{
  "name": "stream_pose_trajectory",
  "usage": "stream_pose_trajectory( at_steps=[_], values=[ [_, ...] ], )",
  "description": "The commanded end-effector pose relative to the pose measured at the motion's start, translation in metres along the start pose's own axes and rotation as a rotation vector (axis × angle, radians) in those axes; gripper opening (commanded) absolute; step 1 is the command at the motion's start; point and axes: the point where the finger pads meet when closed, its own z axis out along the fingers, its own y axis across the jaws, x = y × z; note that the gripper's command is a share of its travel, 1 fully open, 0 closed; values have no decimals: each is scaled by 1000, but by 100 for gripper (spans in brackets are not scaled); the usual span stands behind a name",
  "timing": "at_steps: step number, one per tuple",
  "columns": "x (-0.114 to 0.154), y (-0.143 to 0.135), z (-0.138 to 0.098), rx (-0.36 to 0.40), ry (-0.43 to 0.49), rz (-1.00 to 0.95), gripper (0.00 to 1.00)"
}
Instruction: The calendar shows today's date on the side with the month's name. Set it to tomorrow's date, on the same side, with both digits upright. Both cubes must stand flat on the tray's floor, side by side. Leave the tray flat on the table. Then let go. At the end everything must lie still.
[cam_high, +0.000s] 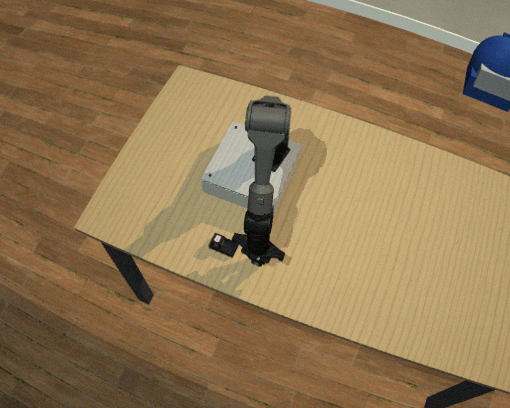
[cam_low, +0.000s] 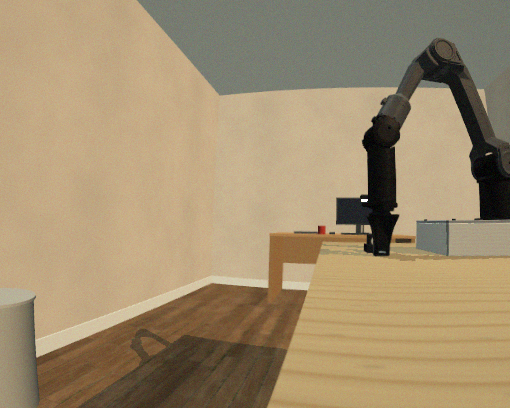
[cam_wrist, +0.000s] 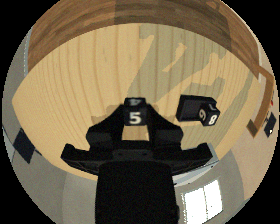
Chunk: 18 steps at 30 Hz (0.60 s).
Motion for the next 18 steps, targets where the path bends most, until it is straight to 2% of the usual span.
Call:
stream_pose_trajectory(
  at_steps=[1, 3, 4, 6, 7, 9, 10, 12, 13, 15, 16, 18],
  values=[
    [1, 0, 1, 0, 3, -2, 34],
    [1, 0, 1, 0, 3, -2, 34],
    [1, 0, 1, 0, 3, -2, 39],
    [1, 0, 1, 0, 3, -2, 39],
    [1, 0, 1, 0, 3, -2, 44],
    [1, 0, 1, 0, 3, -2, 44],
    [1, 0, 1, 0, 3, -2, 49],
    [1, 0, 1, 0, 3, -2, 49],
    [1, 0, 1, 0, 3, -2, 54],
    [1, 0, 1, 0, 3, -2, 54],
    [1, 0, 1, 0, 3, -2, 59],
    [1, 0, 1, 0, 3, -2, 59]
  ],
)
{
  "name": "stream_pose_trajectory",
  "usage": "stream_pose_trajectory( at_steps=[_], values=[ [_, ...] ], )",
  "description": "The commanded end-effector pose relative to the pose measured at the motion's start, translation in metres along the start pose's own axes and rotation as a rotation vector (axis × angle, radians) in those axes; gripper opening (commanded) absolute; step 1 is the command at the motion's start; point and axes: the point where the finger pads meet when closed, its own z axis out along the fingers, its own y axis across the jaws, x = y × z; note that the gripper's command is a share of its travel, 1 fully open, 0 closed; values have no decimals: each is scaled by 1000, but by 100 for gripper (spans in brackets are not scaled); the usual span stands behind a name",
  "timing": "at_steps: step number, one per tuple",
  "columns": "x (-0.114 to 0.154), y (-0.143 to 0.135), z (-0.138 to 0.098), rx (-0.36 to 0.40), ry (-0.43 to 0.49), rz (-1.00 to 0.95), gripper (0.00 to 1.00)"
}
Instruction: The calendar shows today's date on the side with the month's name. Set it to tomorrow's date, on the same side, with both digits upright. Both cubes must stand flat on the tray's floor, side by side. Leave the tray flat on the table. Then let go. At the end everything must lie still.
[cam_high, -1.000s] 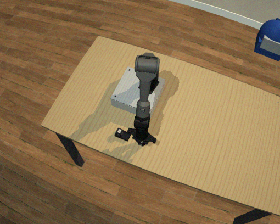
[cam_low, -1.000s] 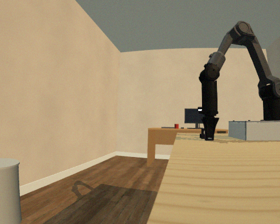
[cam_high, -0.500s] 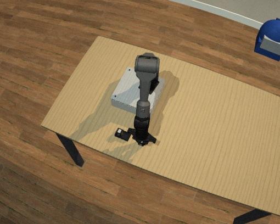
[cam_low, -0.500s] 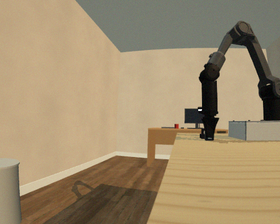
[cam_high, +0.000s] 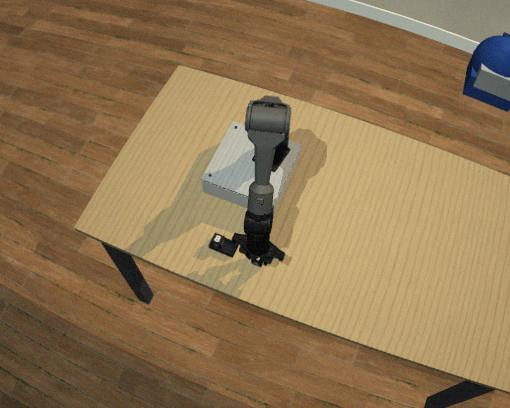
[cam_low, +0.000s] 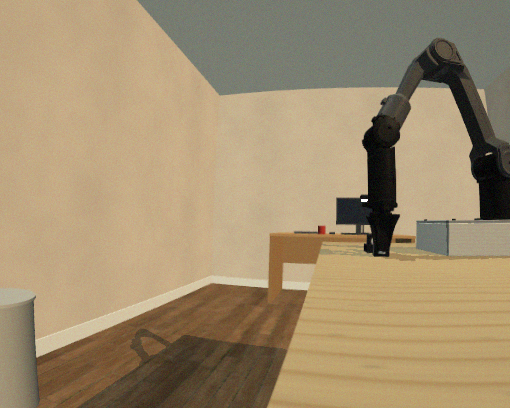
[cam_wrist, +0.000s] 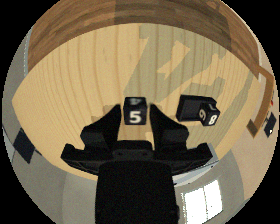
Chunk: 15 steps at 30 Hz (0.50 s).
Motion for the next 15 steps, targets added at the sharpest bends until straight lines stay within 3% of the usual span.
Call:
stream_pose_trajectory(
  at_steps=[1, 15],
  values=[
    [1, 0, 1, 0, 4, -2, 59],
    [-1, 1, -9, -1, -3, -1, 59]
  ],
)
